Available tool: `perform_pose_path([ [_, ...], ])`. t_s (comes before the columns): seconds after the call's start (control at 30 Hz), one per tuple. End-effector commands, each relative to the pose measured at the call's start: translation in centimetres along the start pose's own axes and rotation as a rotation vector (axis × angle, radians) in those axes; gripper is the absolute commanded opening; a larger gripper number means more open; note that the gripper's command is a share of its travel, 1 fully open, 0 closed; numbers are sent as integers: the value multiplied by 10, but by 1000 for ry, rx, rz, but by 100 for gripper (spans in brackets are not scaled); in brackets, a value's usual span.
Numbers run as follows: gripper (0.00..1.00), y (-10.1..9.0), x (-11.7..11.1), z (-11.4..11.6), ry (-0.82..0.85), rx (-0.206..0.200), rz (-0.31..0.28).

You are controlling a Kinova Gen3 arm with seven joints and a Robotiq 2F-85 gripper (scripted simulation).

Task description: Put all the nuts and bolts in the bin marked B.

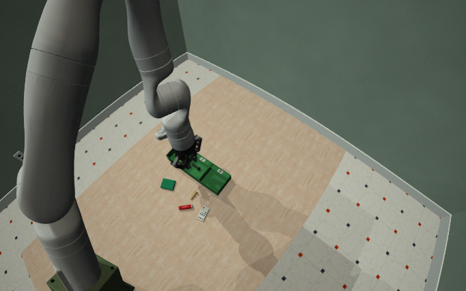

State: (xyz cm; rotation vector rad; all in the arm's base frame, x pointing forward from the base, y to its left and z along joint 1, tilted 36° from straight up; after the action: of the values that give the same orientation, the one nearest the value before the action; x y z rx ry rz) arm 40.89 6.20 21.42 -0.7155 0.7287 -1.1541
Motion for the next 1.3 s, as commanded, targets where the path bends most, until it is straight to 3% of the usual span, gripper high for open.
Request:
perform_pose_path([
  [0.0,30,-6,7,4,12,9,-9],
  [0.63,30,-6,8,5,12,9,-9],
  [0.8,30,-10,27,-32,262,10,-7],
  [0.87,30,-10,27,-32,262,10,-7],
  [1.1,30,-16,54,-83,612,11,-6],
  [1.27,30,-16,55,-86,862,12,-4],
])
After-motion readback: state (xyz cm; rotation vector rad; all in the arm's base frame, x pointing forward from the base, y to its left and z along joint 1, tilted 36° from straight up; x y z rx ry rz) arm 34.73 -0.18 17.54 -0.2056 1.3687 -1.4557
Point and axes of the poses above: the point where the finger pads meet when closed, its own y axis out along the fingers, its own z axis across the jaws, x = y × z, the point moved 6 cm from there along -y, back along the fingers, and after that the axes turned 5 degrees about -y, right-handed, at the moved point
